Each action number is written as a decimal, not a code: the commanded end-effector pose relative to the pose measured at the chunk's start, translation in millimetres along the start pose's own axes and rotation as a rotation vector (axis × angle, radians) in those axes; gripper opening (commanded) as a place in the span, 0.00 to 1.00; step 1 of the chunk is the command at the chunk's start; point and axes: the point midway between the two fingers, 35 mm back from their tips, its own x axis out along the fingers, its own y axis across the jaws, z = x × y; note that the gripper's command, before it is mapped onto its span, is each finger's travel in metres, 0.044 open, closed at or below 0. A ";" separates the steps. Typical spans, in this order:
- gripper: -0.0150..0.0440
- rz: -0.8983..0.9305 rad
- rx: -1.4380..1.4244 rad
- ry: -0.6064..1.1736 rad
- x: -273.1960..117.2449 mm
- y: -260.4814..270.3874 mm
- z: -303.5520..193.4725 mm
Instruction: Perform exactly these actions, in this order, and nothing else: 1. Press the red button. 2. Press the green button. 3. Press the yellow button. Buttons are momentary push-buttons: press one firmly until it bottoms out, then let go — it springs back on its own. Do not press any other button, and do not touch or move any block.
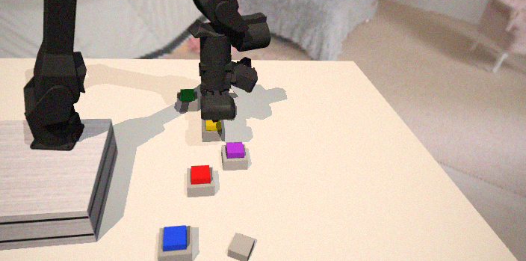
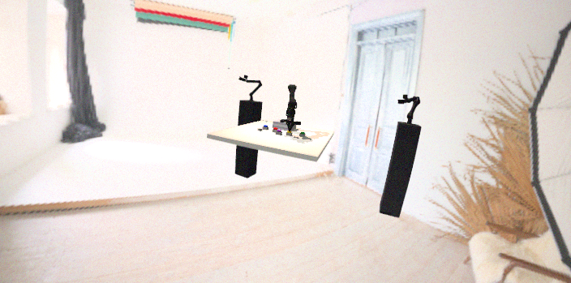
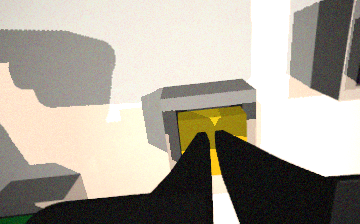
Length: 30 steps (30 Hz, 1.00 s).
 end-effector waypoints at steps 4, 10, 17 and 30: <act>0.29 -0.006 -0.005 0.019 7.2 -1.4 -4.2; 0.29 -0.006 -0.005 0.019 7.2 -1.4 -4.2; 0.29 -0.006 -0.005 0.019 7.2 -1.4 -4.2; 0.29 -0.006 -0.005 0.018 -27.0 -1.1 -3.4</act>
